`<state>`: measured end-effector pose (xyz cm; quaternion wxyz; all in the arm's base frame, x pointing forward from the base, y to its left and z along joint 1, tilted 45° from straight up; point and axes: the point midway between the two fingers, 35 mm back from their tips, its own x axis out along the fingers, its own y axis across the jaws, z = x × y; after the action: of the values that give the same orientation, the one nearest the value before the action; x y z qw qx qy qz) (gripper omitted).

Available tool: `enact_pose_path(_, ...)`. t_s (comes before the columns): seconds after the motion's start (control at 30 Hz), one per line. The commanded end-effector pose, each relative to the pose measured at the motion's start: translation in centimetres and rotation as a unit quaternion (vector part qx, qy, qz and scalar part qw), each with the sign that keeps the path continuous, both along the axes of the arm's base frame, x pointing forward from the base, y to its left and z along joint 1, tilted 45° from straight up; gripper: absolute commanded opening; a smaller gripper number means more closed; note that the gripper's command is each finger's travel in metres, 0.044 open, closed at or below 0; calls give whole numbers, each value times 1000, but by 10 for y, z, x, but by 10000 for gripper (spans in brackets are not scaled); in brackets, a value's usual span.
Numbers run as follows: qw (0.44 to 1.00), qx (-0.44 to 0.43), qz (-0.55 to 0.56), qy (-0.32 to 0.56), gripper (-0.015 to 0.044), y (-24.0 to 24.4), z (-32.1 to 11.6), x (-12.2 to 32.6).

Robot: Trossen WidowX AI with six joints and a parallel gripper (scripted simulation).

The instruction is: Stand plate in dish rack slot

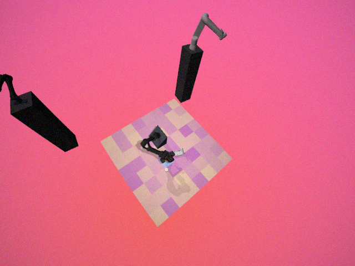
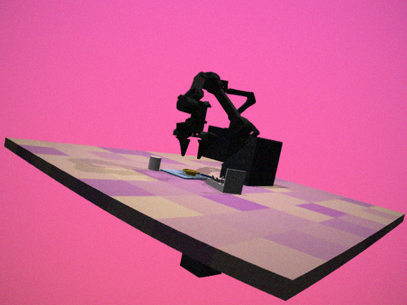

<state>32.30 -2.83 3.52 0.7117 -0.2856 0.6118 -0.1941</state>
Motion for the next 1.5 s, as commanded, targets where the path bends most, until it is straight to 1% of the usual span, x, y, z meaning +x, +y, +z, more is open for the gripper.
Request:
enact_pose_path(0.0,997,-49,19,51,400,-8,-3,-18)
enact_pose_path(0.37,997,-51,20,53,400,-9,-4,-20)
enact_pose_path(1.47,997,-51,19,53,400,-46,-42,-13)
